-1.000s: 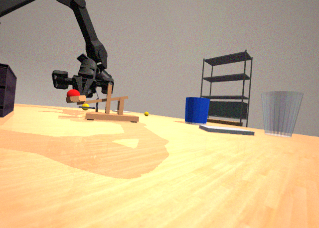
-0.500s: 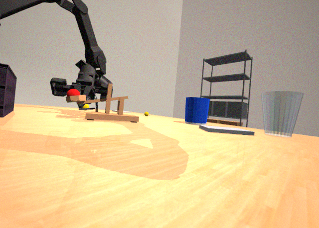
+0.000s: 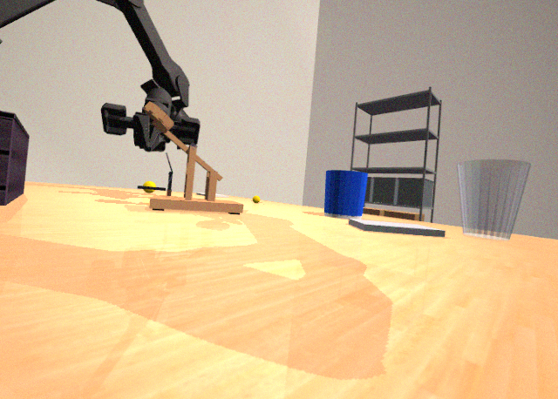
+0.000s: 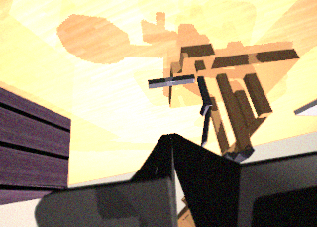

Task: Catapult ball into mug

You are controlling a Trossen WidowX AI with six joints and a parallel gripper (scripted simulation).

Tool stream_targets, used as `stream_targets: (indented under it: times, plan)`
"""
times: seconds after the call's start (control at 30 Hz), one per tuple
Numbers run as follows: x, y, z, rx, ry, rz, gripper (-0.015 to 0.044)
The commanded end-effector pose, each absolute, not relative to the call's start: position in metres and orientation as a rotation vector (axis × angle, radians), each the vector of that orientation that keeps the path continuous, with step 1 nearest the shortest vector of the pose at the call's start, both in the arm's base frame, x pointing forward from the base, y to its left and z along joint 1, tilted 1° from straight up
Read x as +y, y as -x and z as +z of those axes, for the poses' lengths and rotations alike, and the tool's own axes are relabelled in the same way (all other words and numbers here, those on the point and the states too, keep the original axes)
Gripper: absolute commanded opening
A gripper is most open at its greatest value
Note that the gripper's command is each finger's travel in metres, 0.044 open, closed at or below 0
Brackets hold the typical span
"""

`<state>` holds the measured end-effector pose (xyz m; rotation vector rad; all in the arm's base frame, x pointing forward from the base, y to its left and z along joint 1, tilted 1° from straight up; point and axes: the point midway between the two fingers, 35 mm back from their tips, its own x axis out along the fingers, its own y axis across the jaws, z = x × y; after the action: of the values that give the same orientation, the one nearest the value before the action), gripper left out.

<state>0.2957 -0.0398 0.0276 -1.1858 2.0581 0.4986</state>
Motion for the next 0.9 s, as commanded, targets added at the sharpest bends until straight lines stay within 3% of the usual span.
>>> stream_targets:
  times: [0.0,0.03,0.6,0.87]
  plan:
    - [-0.026,-0.297,0.063,2.055,1.182,0.496,0.0]
    - [-0.026,-0.297,0.063,2.055,1.182,0.496,0.0]
    - [-0.062,-0.352,0.048,1.852,0.848,0.282,0.044]
    - [-0.08,-0.376,0.056,1.746,0.694,0.198,0.044]
